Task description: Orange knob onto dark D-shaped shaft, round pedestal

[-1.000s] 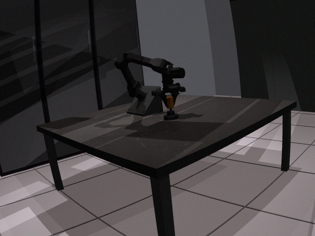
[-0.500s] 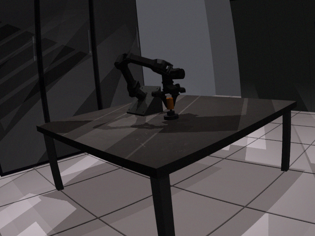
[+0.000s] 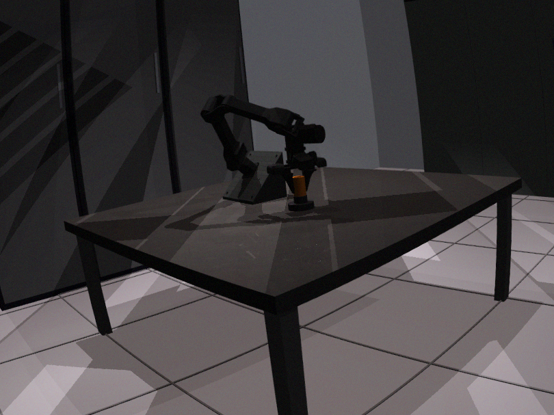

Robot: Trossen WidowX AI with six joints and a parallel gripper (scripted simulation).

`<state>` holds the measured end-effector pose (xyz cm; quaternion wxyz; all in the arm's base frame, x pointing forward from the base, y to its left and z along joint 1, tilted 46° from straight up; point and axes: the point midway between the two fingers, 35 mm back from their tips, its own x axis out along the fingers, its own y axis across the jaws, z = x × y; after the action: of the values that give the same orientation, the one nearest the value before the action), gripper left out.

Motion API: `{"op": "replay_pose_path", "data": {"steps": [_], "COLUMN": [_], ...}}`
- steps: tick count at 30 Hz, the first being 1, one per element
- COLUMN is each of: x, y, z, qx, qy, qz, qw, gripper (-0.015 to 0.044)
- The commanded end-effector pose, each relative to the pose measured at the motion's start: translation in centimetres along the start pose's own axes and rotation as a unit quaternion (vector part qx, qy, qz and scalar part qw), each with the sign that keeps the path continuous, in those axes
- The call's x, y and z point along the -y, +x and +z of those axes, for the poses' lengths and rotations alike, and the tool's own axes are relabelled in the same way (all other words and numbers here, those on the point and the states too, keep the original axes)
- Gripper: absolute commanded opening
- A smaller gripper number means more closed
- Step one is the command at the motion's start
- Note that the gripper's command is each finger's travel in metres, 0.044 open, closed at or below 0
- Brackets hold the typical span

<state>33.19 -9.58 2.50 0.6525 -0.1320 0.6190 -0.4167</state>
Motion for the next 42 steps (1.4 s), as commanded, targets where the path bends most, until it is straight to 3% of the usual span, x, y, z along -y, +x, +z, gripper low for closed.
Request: {"op": "replay_pose_path", "data": {"steps": [1, 7, 24, 30, 37, 42], "x": [0.0, 0.0, 0.0, 0.0, -0.2, -0.4], "y": [0.0, 0.0, 0.0, -0.2, -9.3, -9.5], "z": [0.0, 0.0, 0.0, 0.0, 0.0, 0.3], "qx": [0.0, 0.0, 0.0, 0.0, -0.001, 0.0], "qy": [0.0, 0.0, 0.0, 0.0, -0.001, -0.001], "qz": [0.0, 0.0, 0.0, 0.0, 0.002, 0.002], "qw": [1.0, 1.0, 1.0, 1.0, 1.0, 1.0], "gripper": [0.0, 0.0, 0.044, 0.044, 0.044, 0.044]}}
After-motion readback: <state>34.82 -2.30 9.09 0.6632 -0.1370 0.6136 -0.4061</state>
